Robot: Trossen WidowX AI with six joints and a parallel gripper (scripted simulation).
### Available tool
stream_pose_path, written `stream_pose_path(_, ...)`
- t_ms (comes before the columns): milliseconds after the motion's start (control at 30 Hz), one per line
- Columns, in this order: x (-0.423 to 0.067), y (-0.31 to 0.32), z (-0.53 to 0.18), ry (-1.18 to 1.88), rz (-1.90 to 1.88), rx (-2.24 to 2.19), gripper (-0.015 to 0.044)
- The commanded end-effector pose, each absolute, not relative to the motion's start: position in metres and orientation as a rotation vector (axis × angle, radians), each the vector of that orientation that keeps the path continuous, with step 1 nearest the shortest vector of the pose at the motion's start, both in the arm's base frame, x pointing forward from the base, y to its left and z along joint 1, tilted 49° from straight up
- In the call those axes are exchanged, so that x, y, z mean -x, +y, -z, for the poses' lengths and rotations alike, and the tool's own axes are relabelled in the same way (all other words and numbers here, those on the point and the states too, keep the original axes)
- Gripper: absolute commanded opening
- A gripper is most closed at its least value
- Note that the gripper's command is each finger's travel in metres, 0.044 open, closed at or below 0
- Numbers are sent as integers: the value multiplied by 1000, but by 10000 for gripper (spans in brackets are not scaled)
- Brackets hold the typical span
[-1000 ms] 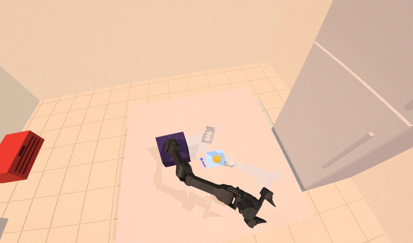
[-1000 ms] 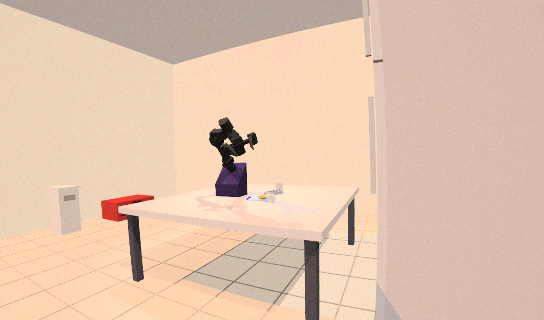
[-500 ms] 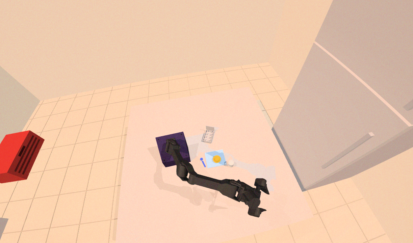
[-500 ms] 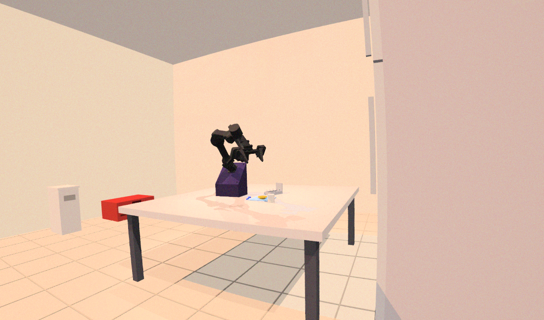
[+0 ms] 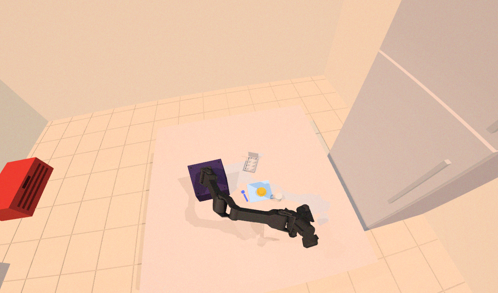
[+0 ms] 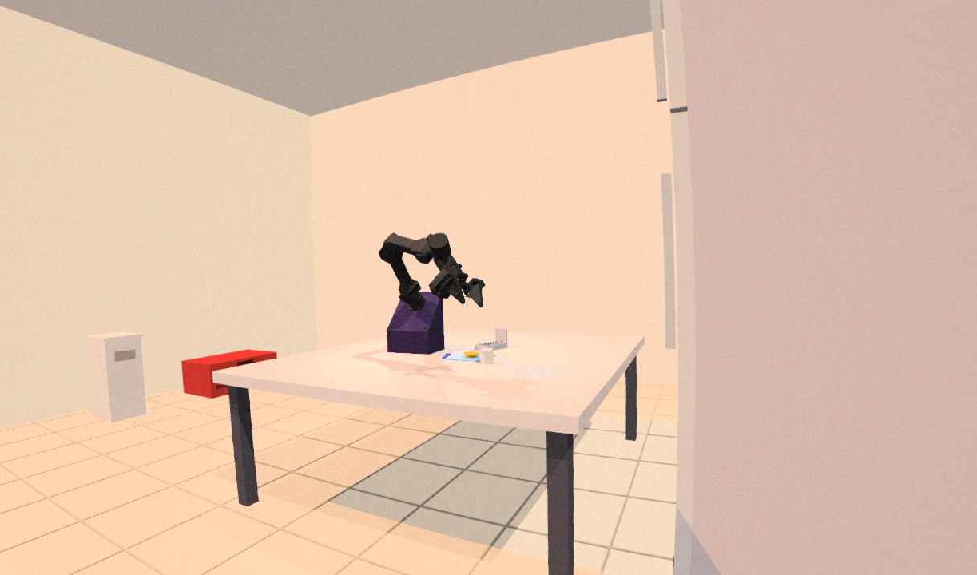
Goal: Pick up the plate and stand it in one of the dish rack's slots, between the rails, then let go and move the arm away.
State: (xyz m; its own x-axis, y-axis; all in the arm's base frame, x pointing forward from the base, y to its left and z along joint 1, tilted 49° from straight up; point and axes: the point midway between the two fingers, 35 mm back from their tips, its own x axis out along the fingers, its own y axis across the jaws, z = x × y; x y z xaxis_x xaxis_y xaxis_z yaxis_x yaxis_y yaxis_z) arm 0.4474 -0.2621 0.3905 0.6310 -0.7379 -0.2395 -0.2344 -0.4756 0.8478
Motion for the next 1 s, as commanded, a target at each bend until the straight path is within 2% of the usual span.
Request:
stream_pose_path(0,-449,-259,-369,-678,849,-1916,400)
stream_pose_path(967,-443,-230,-238,-47,1170,-1173,400)
